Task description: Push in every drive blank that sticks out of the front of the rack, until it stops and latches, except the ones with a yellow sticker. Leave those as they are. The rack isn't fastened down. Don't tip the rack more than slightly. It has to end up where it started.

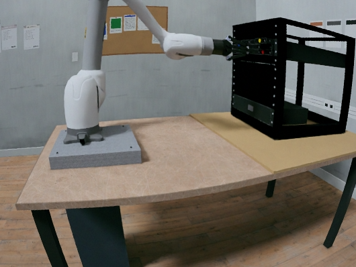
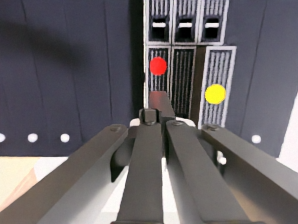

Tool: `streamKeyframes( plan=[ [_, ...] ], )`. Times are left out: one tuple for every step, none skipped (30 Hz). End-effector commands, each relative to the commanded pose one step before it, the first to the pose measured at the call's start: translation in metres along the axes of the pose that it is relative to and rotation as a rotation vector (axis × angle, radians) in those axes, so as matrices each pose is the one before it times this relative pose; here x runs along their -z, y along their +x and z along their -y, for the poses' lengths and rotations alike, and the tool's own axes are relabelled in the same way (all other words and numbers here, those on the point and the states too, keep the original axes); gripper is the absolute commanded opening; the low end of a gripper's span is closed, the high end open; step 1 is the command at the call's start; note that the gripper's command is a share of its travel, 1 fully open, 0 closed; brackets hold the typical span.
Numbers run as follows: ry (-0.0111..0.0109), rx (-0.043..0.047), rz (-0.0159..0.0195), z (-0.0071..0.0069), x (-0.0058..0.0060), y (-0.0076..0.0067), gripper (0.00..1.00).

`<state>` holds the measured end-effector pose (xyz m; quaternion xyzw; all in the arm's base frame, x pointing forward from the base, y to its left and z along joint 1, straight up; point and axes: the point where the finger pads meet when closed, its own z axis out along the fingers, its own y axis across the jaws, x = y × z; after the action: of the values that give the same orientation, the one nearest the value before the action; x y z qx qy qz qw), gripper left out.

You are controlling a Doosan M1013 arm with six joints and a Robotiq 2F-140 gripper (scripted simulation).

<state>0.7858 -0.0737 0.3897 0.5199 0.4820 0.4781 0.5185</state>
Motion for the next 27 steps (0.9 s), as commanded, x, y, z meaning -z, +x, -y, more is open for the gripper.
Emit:
streamKeyframes(
  plan=[
    [-0.00404, -0.00177, 0.00024, -0.00199, 0.02014, -0.00106, 0.10],
    [0.00000, 0.00000, 0.00000, 0.00000, 0.00137, 0.00000, 0.10],
    [0.00000, 0.00000, 0.00000, 0.00000, 0.00000, 0.00000, 0.10],
    [0.00000, 0.00000, 0.00000, 0.00000, 0.00000, 0.00000, 0.10],
    [0.00000, 0.00000, 0.00000, 0.00000, 0.00077, 0.00000, 0.10],
    [0.00000, 0.00000, 0.00000, 0.00000, 0.00031, 0.00000, 0.10],
    [0.00000, 0.00000, 0.00000, 0.00000, 0.00005, 0.00000, 0.10],
    [0.00000, 0.00000, 0.00000, 0.00000, 0.00000, 0.00000, 0.10],
    [0.00000, 0.00000, 0.00000, 0.00000, 0.00000, 0.00000, 0.10],
    [0.00000, 0.00000, 0.00000, 0.00000, 0.00000, 0.00000, 0.10],
    [0.00000, 0.00000, 0.00000, 0.00000, 0.00000, 0.00000, 0.10],
    [0.00000, 0.00000, 0.00000, 0.00000, 0.00000, 0.00000, 0.10],
    [0.00000, 0.00000, 0.00000, 0.00000, 0.00000, 0.00000, 0.10],
    [0.00000, 0.00000, 0.00000, 0.00000, 0.00000, 0.00000, 0.10],
    [0.00000, 0.00000, 0.00000, 0.00000, 0.00000, 0.00000, 0.10],
    [0.00000, 0.00000, 0.00000, 0.00000, 0.00000, 0.00000, 0.10],
    [0.00000, 0.00000, 0.00000, 0.00000, 0.00000, 0.00000, 0.10],
    [0.00000, 0.00000, 0.00000, 0.00000, 0.00000, 0.00000, 0.10],
    [0.00000, 0.00000, 0.00000, 0.00000, 0.00000, 0.00000, 0.10],
    [0.00000, 0.00000, 0.00000, 0.00000, 0.00000, 0.00000, 0.10],
    [0.00000, 0.00000, 0.00000, 0.00000, 0.00000, 0.00000, 0.10],
    [0.00000, 0.00000, 0.00000, 0.00000, 0.00000, 0.00000, 0.10],
    [0.00000, 0.00000, 0.00000, 0.00000, 0.00000, 0.00000, 0.10],
    [0.00000, 0.00000, 0.00000, 0.00000, 0.00000, 0.00000, 0.10],
    [0.00000, 0.00000, 0.00000, 0.00000, 0.00000, 0.00000, 0.10],
    [0.00000, 0.00000, 0.00000, 0.00000, 0.00000, 0.00000, 0.10],
    [0.00000, 0.00000, 0.00000, 0.00000, 0.00000, 0.00000, 0.10]
  ],
)
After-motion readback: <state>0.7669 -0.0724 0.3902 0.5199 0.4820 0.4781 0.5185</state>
